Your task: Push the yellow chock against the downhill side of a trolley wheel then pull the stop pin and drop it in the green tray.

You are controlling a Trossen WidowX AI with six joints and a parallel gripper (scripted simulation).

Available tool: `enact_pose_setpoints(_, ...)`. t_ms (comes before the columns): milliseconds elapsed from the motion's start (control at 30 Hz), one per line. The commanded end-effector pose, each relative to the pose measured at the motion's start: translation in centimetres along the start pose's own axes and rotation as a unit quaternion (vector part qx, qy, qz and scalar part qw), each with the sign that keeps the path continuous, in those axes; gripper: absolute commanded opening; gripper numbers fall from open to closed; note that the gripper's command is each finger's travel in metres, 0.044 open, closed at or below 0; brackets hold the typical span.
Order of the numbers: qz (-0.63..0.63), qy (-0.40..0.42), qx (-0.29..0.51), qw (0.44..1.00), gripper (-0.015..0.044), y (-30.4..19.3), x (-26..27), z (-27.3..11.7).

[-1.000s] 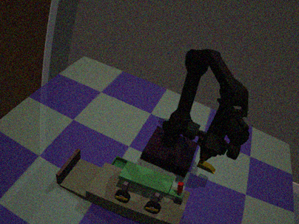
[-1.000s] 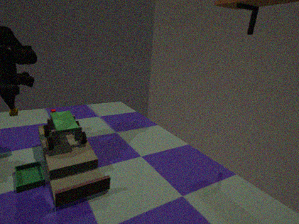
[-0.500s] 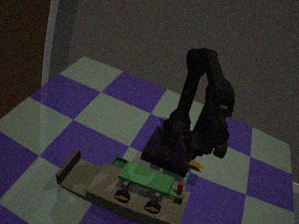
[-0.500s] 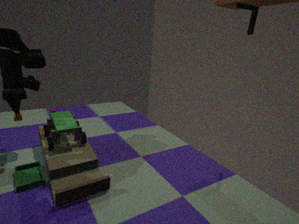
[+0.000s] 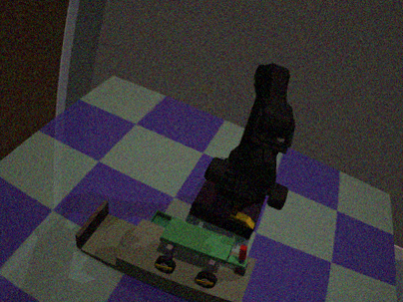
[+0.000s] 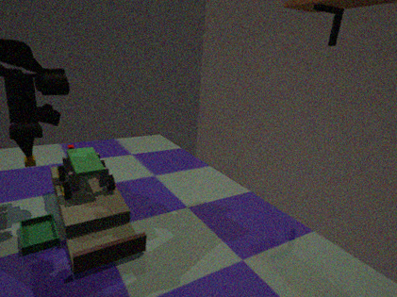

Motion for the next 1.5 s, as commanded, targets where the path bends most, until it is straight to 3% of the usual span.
enact_pose_setpoints(0,-0.001,-0.003,-0.003,1.0,0.0,0.4,-1.3,0.0)
enact_pose_setpoints(1467,-0.001,-0.01,-0.005,1.0,0.0,4.9,-16.5,0.3)
Point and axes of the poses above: the point midway between the two fingers, 35 mm back from their tips, its own z axis out along the fingers, its own x axis across the jaws, y = z × x, the point moved 7 cm from there along -z, back along the fingers, and after that the axes turned 5 degrees about z, right-handed, at the moved point
